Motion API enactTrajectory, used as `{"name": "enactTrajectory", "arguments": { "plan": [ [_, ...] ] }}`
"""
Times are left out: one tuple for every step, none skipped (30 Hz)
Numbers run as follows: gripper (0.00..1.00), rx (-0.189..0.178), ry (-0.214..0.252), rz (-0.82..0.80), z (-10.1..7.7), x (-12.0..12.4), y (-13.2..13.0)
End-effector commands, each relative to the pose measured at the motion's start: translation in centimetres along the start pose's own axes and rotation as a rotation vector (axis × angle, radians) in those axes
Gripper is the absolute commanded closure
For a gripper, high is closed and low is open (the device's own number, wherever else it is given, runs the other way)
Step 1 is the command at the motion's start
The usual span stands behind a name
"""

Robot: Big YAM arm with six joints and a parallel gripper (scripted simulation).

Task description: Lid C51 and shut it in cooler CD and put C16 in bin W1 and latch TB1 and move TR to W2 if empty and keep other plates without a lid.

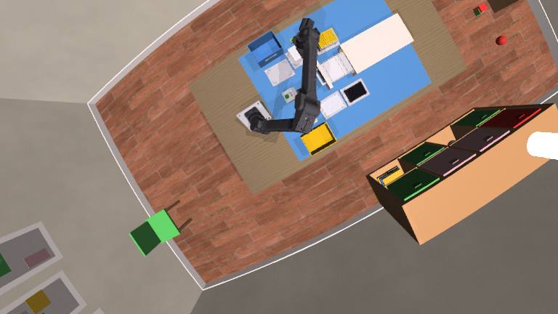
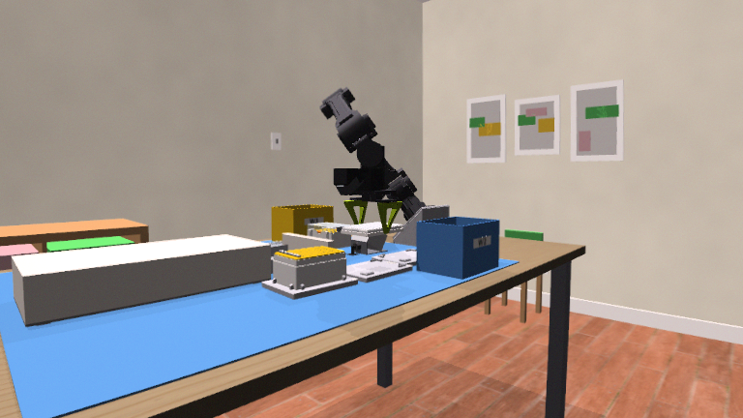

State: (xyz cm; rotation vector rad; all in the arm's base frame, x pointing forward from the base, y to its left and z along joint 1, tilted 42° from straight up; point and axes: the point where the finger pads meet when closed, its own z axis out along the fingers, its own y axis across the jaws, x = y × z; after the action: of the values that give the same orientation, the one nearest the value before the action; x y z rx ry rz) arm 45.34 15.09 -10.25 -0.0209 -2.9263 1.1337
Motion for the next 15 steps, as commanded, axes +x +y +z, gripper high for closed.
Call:
{"name": "enactTrajectory", "arguments": {
  "plan": [
    [1.00, -0.038, -0.061, 0.034, -3.9, -2.0, 0.5],
    [1.00, -0.030, -0.045, 0.039, -3.1, -2.1, 0.2],
    [1.00, -0.031, -0.046, 0.040, -3.3, -2.1, 0.2],
    [1.00, -0.035, -0.049, 0.043, -3.7, -2.2, 0.1],
    [1.00, -0.039, -0.058, 0.041, -4.3, -2.2, 0.2],
    [1.00, -0.040, -0.063, 0.035, -4.7, -2.0, 0.4],
    [1.00, -0.040, -0.063, 0.035, -4.9, -2.0, 0.5],
    [1.00, -0.040, -0.063, 0.035, -5.0, -2.0, 0.5],
    [1.00, -0.040, -0.064, 0.035, -5.2, -2.0, 0.5],
    [1.00, -0.039, -0.060, 0.035, -5.1, -2.0, 0.4],
    [1.00, -0.037, -0.052, 0.040, -4.8, -2.1, 0.2],
    [1.00, -0.036, -0.047, 0.045, -4.7, -2.2, -0.1],
    [1.00, -0.036, -0.046, 0.049, -4.8, -2.3, -0.2],
    [1.00, -0.038, -0.050, 0.047, -5.2, -2.3, -0.1],
    [1.00, -0.039, -0.056, 0.041, -5.6, -2.1, 0.1]
  ]
}}
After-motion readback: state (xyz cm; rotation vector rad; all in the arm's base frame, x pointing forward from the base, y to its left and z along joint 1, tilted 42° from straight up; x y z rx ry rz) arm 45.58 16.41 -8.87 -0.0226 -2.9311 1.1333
